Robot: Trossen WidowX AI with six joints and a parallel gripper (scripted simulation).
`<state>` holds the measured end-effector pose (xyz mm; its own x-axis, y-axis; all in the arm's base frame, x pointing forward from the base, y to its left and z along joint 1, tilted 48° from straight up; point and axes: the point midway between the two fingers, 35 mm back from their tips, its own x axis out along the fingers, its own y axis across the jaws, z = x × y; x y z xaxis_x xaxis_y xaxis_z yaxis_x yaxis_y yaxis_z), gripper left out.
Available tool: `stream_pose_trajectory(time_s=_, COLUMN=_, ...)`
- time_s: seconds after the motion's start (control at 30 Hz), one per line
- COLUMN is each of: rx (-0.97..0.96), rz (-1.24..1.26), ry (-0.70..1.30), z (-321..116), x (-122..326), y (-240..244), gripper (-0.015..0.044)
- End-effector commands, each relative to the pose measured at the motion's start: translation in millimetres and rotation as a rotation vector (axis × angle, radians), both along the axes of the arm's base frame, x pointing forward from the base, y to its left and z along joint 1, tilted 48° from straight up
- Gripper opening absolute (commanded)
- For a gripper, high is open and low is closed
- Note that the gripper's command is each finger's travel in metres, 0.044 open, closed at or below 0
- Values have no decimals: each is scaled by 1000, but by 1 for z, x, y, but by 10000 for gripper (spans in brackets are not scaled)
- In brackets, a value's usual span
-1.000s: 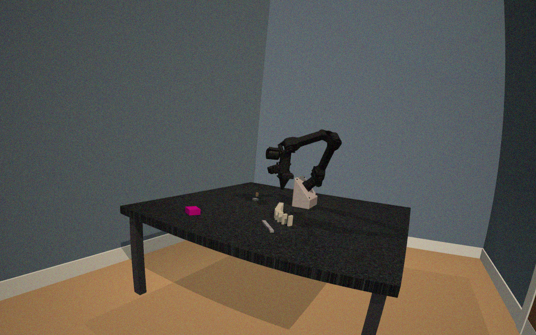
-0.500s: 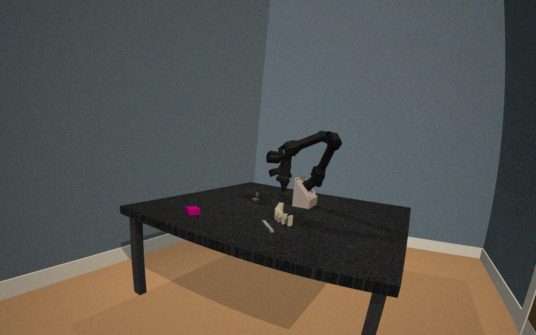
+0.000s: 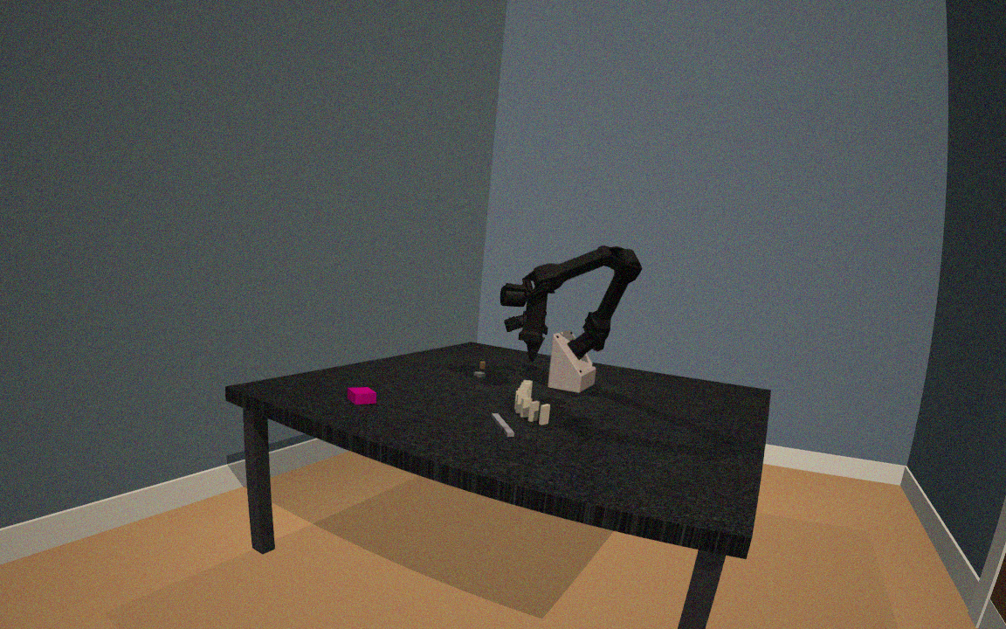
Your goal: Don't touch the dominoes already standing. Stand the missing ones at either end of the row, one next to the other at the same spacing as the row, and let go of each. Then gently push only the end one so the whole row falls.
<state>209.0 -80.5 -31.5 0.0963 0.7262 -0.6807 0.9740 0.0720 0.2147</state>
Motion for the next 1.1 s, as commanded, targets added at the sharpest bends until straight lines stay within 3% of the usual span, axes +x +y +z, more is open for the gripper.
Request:
stream_pose_trajectory(time_s=0.0, rx=4, rz=-4, ry=3, z=0, x=0, y=1, gripper=0)
stream_pose_trajectory(time_s=0.63, rx=4, rz=-4, ry=3, z=0, x=0, y=1, gripper=0)
stream_pose_trajectory(time_s=0.87, rx=6, rz=-4, ry=2, z=-53, x=6, y=59, gripper=0)
stream_pose_trajectory(time_s=1.07, rx=7, rz=-4, ry=2, z=-54, x=7, y=60, gripper=0)
